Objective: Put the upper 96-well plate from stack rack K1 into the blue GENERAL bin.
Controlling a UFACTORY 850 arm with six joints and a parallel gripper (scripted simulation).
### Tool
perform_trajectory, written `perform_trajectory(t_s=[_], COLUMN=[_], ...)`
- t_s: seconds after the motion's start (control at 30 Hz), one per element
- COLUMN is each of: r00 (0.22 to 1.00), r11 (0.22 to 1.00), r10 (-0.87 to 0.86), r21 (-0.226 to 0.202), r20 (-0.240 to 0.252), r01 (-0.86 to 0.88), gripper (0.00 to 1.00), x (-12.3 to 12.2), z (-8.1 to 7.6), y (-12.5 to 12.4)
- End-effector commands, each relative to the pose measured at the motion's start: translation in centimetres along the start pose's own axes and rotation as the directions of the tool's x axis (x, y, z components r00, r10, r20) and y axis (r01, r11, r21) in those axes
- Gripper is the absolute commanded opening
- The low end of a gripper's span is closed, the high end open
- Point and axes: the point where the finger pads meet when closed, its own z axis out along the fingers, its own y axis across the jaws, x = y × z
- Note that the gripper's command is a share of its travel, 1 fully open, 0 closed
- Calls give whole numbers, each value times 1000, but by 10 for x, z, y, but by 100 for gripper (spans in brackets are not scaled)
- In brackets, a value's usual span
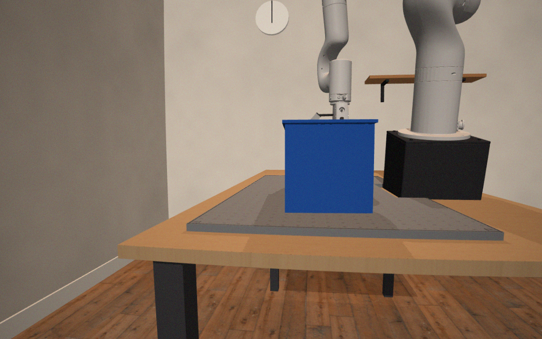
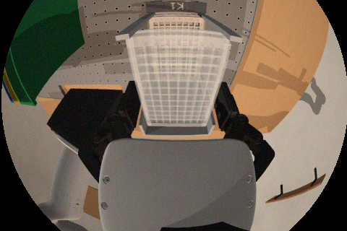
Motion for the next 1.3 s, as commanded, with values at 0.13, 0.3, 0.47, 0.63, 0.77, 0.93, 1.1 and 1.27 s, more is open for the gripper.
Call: perform_trajectory(t_s=[0.13,0.3,0.47,0.63,0.77,0.93,1.1,1.27], r00=[1000,1000,1000,1000,1000,1000,1000,1000], r11=[1000,1000,1000,1000,1000,1000,1000,1000], r10=[0,0,0,0,0,0,0,0], r21=[18,18,18,18,18,18,18,18], r20=[9,9,9,9,8,9,9,8], r01=[0,0,0,0,0,0,0,0], gripper=[0,0,0,0,0,0,0,0], x=[1,1,1,1,1,1,1,1], z=[-13,-21,-26,-35,-41,-50,-55,-63], y=[1,1,1,1,1,2,2,2])
